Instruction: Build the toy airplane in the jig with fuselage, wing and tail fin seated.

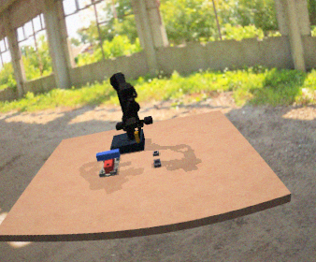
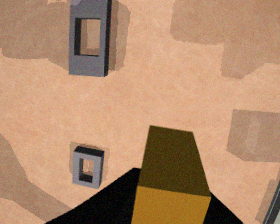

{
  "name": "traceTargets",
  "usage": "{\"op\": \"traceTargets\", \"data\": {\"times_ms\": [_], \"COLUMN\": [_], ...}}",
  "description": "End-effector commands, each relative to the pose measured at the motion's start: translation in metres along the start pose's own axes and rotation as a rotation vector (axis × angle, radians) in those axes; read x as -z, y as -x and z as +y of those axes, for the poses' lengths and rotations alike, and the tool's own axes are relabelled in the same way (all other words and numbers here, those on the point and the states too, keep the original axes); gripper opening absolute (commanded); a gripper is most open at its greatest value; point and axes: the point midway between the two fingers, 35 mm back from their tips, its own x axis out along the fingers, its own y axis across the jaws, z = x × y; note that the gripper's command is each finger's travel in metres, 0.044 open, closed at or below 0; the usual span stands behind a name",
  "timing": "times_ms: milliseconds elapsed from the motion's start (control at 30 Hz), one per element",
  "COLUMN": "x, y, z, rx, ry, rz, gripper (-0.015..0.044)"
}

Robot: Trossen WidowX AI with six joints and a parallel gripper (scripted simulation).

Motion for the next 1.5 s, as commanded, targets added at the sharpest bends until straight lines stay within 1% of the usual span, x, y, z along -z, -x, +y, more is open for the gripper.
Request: {"op": "traceTargets", "data": {"times_ms": [0,767,1467], "x": [-0.008,-0.037,-0.052], "y": [-0.003,-0.013,-0.023], "z": [-0.008,-0.066,-0.126], "rx": [-0.002,0.006,0.018], "ry": [0.009,0.041,0.07], "rz": [0.003,-0.004,-0.007], "gripper": [0.0,0.0,0.0]}}
